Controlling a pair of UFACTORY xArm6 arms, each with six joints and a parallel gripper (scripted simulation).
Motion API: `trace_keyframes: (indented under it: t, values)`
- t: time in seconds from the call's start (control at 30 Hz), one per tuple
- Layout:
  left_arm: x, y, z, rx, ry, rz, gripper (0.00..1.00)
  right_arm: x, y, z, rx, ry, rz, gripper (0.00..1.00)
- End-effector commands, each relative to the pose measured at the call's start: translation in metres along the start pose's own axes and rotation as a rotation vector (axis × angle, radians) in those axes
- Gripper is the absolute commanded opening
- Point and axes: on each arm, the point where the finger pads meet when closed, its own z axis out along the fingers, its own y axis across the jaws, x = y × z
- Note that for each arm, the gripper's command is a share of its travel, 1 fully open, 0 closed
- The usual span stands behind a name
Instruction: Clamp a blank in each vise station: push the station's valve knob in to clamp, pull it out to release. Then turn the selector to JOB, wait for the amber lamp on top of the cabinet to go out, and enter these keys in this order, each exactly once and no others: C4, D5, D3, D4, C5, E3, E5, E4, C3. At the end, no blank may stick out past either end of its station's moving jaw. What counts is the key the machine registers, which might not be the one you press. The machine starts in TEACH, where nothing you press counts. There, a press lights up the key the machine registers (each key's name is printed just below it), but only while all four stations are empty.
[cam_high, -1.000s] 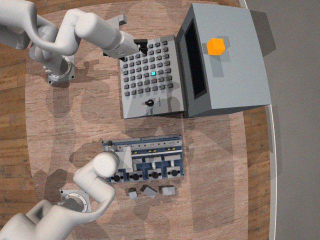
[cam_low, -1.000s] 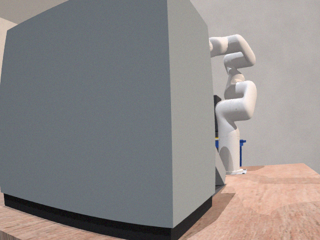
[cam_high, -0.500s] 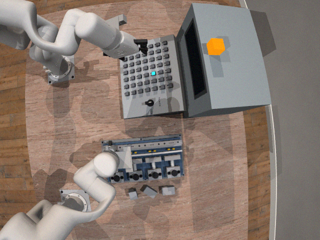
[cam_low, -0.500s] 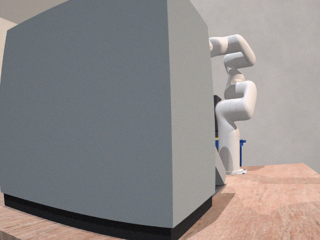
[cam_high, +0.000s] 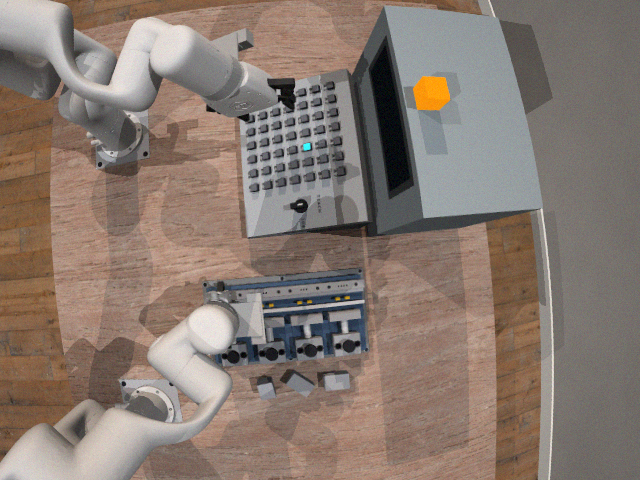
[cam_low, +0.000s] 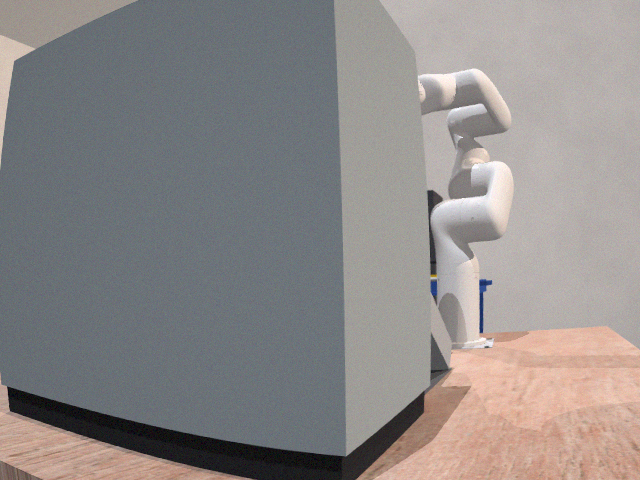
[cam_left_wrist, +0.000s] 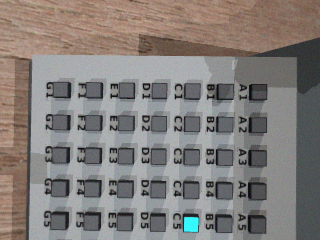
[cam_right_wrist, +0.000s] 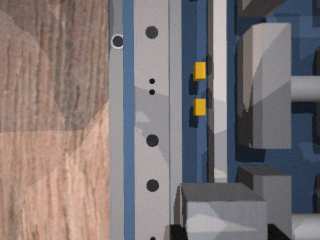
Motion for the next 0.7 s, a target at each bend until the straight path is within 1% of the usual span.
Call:
trace_keyframes:
  t: [0.0, 0.67]
  values:
    - [-0.0003, 0.0018, -0.0016, -0.005, -0.001, -0.001, 1.00, 0.0012, -0.0012, -0.0012, 0.004, 0.004, 0.000, 0.00]
    - [-0.0003, 0.0018, -0.0016, -0.005, -0.001, -0.001, 1.00, 0.0012, -0.0012, 0.0031, 0.004, 0.004, 0.000, 0.00]
